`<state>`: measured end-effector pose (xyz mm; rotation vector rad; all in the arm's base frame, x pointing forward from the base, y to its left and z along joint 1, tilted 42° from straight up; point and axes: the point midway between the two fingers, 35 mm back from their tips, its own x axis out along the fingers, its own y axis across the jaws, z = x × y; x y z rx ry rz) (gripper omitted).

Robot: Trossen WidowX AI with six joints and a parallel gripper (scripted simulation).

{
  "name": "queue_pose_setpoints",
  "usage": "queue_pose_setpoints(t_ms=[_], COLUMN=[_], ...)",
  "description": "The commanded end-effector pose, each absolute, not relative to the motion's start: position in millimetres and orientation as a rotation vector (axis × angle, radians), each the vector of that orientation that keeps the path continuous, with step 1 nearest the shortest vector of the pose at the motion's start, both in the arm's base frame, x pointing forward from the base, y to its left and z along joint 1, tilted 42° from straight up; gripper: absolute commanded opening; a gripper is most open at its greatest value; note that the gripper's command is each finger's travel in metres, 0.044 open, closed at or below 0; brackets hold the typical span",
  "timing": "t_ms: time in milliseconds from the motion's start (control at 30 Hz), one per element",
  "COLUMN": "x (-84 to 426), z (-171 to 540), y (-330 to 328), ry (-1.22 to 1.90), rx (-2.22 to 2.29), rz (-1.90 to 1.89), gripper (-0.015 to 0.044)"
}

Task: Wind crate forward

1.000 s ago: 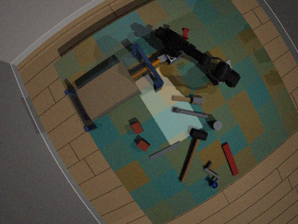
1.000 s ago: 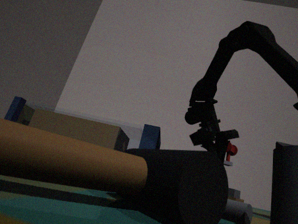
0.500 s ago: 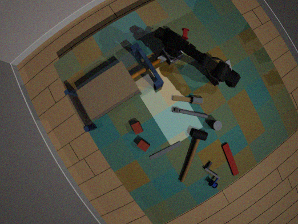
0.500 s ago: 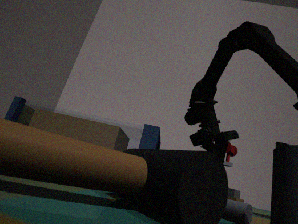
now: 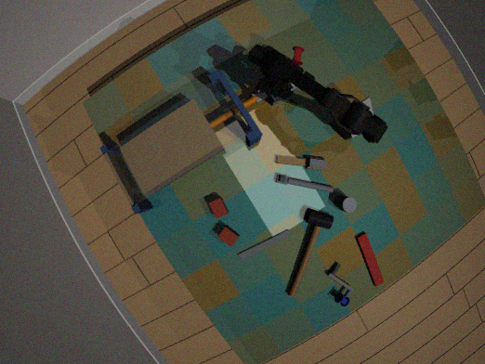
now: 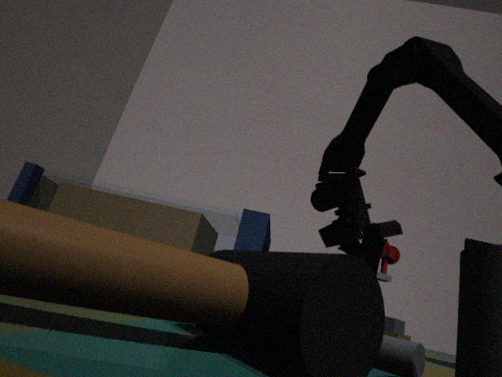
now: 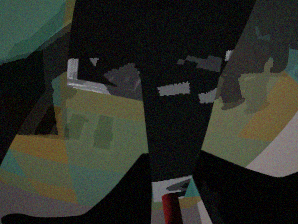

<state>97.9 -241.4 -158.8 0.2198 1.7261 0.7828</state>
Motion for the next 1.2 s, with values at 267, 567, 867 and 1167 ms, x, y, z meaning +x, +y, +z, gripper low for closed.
queue_pose_setpoints(t_ms=[267,567,867,1167], x=[98.4,98.6,98.7,98.9], z=[-160.8,-161.8,-163.0,-164.1], y=[-240.2,-239.3,-238.3,-237.4], ry=[1.726,1.726,1.726,1.726], rx=[0.224,0.224,0.224,0.224], rz=[0.776,0.776,0.776,0.776], gripper=[0.0000,0.0000,0.0000,0.0000])
